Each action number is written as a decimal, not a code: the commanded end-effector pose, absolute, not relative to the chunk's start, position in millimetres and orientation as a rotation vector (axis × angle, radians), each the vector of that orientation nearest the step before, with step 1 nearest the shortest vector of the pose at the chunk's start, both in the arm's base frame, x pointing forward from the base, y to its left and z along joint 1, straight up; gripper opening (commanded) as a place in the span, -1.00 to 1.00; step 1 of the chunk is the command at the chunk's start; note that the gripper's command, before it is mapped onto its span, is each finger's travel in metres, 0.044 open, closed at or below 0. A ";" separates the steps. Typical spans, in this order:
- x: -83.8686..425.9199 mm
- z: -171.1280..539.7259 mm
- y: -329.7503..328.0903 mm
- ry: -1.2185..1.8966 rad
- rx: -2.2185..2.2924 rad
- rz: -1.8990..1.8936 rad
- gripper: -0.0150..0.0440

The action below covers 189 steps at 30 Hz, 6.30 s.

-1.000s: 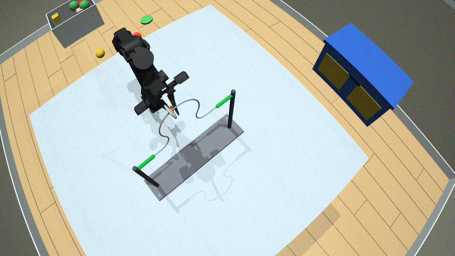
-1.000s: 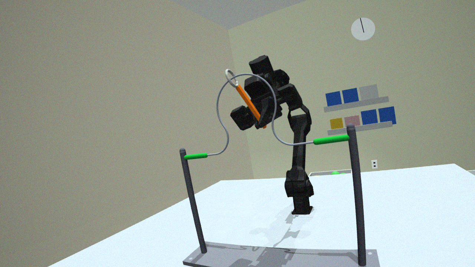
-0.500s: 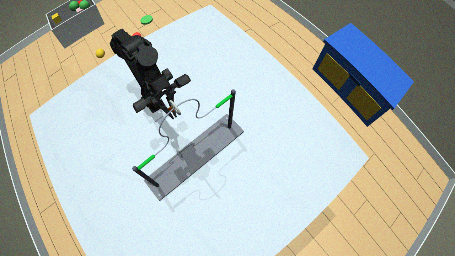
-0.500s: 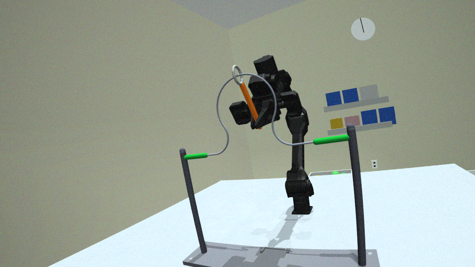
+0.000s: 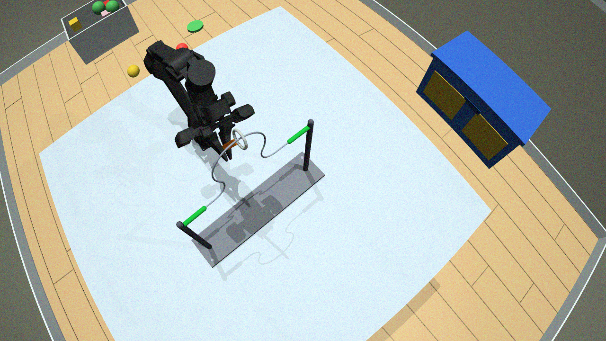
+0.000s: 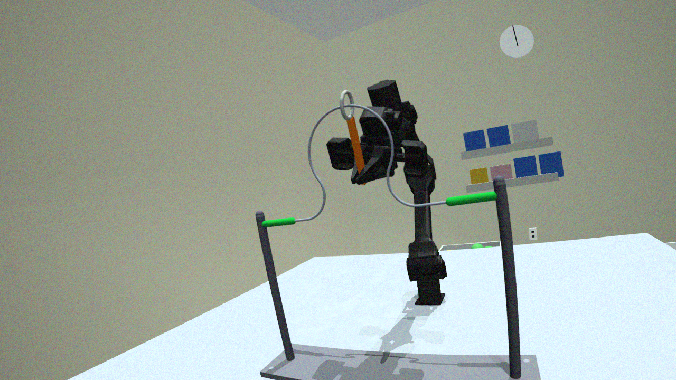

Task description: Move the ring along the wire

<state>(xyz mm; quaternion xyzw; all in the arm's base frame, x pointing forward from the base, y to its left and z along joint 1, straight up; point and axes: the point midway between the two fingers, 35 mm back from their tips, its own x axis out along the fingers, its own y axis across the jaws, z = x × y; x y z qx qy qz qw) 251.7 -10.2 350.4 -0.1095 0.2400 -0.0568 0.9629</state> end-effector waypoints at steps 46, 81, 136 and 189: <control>251.7 361.0 -30.7 0.382 -0.919 -0.299 -1.00; 251.9 376.3 -38.3 0.283 -1.410 -0.427 -1.00; 252.6 367.5 -48.3 0.183 -1.819 -0.537 -1.00; 261.1 212.0 -2.2 0.345 -0.691 -0.216 -1.00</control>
